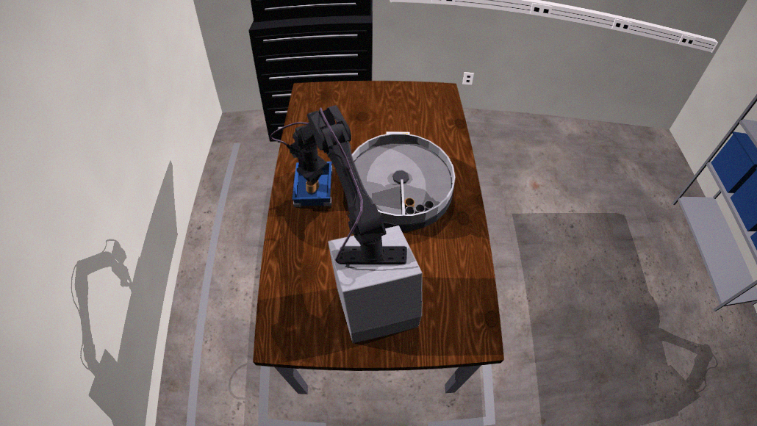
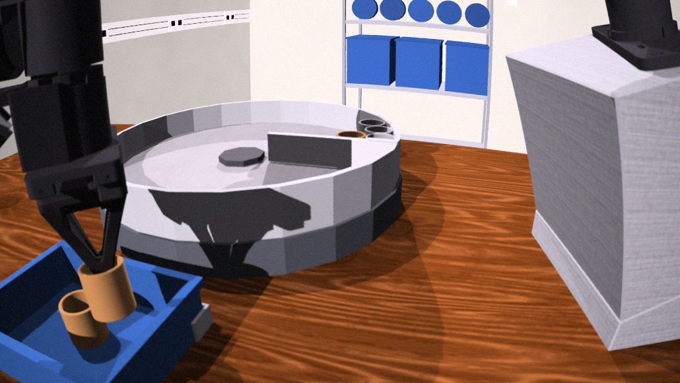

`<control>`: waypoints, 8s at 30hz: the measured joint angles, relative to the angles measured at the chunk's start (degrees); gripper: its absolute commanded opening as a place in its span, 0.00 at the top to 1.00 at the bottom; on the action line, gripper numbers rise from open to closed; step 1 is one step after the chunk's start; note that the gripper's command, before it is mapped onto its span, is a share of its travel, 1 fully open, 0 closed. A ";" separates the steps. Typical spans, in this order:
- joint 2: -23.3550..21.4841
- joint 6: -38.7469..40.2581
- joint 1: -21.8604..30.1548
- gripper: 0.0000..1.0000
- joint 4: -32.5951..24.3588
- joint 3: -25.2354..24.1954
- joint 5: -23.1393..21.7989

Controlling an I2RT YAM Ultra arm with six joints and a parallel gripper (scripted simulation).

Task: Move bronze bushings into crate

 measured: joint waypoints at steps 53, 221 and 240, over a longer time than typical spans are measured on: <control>5.29 -0.33 -0.37 1.00 3.45 0.02 -0.11; 7.48 -0.42 -0.44 1.00 4.24 3.76 -0.13; 7.50 -0.42 -0.44 1.00 4.42 3.74 -0.13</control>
